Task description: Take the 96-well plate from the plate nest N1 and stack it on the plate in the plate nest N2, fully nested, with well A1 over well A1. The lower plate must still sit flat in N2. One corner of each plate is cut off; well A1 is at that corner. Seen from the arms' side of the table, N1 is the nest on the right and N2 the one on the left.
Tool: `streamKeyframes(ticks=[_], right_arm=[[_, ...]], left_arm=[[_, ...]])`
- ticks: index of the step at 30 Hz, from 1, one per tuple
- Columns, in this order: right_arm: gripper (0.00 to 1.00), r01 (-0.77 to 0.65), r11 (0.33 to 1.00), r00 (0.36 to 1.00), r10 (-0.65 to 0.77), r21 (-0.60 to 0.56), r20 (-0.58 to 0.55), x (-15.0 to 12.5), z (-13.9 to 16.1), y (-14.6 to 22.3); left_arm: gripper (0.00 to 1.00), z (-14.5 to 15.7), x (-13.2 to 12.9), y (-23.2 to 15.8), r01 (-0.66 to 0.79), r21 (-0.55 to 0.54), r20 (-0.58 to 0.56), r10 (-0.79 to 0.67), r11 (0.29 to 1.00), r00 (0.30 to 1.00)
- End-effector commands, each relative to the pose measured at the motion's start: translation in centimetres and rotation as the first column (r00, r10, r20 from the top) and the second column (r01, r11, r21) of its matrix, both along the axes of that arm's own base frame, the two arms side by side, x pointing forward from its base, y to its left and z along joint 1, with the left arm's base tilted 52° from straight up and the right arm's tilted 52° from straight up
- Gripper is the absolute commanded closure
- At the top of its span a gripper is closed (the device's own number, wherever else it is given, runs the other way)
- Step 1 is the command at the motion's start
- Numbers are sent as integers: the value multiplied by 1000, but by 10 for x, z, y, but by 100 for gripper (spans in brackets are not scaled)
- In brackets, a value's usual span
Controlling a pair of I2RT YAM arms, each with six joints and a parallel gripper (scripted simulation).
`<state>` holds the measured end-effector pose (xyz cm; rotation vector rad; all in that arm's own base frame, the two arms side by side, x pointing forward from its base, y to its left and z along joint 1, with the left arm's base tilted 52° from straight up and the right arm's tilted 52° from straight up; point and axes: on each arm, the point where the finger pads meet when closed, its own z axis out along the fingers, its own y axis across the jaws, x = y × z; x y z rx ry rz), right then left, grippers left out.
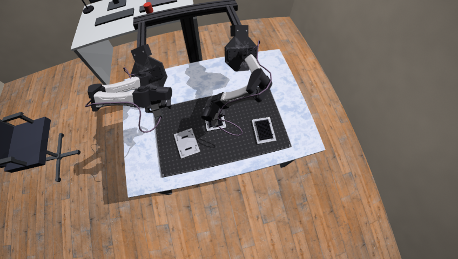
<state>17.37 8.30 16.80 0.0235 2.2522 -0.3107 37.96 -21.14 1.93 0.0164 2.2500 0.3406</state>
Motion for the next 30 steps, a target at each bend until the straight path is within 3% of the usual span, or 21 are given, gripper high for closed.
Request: streamKeyframes(ticks=[1,14,15,30], right_arm=[[0,2,1000,1000,-2,-7,0,-1,1,-1],[0,2,1000,1000,-2,-7,0,-1,1,-1],[0,2,1000,1000,-2,-7,0,-1,1,-1],[0,2,1000,1000,-2,-7,0,-1,1,-1]], left_arm=[[100,-9,-8,-4,25,21,-22,-25,999,999],[100,-9,-8,-4,25,21,-22,-25,999,999],[100,3,-11,-7,25,4,-4,-25,1000,1000],[100,19,-26,-11,21,1,5,-21,1000,1000]])
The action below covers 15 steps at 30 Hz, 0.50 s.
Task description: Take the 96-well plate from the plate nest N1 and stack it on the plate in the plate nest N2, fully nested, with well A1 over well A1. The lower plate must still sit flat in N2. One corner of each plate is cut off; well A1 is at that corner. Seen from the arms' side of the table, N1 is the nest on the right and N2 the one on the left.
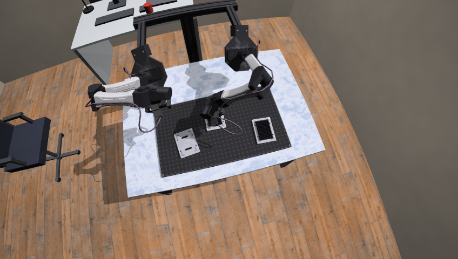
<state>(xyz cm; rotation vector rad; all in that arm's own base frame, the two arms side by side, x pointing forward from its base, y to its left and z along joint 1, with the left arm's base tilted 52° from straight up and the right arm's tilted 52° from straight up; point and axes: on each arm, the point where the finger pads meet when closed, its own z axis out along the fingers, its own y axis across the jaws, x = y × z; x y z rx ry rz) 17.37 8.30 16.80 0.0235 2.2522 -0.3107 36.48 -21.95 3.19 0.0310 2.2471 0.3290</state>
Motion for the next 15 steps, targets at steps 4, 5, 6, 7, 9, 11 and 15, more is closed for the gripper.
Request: streamKeyframes(ticks=[4,5,6,7,9,11,15], right_arm=[[0,2,1000,1000,-2,-7,0,-1,1,-1],[0,2,1000,1000,-2,-7,0,-1,1,-1],[0,2,1000,1000,-2,-7,0,-1,1,-1],[0,2,1000,1000,-2,-7,0,-1,1,-1],[0,2,1000,1000,-2,-7,0,-1,1,-1],[0,2,1000,1000,-2,-7,0,-1,1,-1],[0,2,1000,1000,-2,-7,0,-1,1,-1]], left_arm=[[100,9,-14,-4,6,4,3,-6,1000,1000],[100,9,-15,-5,6,5,3,-6,1000,1000],[100,11,-16,-5,6,3,4,-6,1000,1000],[100,12,-17,-6,6,2,5,-6,1000,1000],[100,15,-19,-7,6,0,6,-6,1000,1000],[100,18,-21,-9,6,-2,8,-6,1000,1000],[100,25,-24,-12,6,-10,14,-6,1000,1000]])
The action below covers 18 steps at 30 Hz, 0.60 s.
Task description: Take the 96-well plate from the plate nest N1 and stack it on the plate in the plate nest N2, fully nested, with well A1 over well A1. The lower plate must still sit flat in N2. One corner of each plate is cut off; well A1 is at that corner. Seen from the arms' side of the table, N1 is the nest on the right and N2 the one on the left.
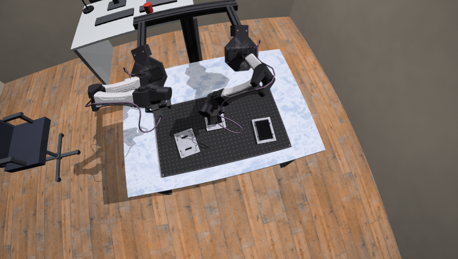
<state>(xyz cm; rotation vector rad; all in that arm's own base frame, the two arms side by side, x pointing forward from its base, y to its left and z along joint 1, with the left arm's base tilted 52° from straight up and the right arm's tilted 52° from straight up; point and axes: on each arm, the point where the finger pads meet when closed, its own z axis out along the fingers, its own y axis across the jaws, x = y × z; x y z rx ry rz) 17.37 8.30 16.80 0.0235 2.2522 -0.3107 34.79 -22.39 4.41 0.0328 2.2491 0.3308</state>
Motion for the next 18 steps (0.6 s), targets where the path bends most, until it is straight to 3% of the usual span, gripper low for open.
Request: streamKeyframes(ticks=[1,18], right_arm=[[0,2,1000,1000,-2,-7,0,-1,1,-1],[0,2,1000,1000,-2,-7,0,-1,1,-1]], left_arm=[[100,14,-9,-8,6,-12,16,-6,1000,1000],[100,29,-28,-14,6,-13,16,-6,1000,1000]])
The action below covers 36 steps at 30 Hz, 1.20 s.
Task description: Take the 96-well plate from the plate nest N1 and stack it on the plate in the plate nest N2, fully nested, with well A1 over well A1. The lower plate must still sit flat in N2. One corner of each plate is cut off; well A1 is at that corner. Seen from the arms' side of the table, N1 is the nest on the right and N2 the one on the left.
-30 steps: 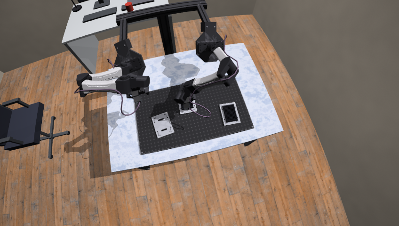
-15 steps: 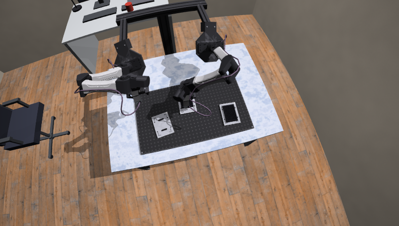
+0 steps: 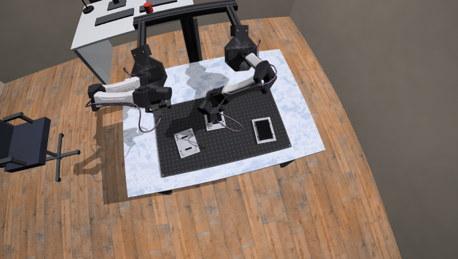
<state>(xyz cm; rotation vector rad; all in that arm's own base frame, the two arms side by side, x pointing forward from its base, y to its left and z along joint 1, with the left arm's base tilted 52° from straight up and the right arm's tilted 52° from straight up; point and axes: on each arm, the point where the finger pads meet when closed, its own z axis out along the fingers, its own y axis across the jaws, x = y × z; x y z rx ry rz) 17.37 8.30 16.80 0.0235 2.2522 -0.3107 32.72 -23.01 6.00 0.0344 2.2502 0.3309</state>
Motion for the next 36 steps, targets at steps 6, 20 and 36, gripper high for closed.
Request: streamKeyframes(ticks=[6,20,36], right_arm=[[0,2,1000,1000,-2,-7,0,-1,1,-1],[0,2,1000,1000,-2,-7,0,-1,1,-1],[0,2,1000,1000,-2,-7,0,-1,1,-1]], left_arm=[[100,9,-13,-8,5,6,4,-5,1000,1000],[100,19,-19,-5,-17,4,5,17,1000,1000],[100,16,-20,-5,-9,2,-1,9,1000,1000]])
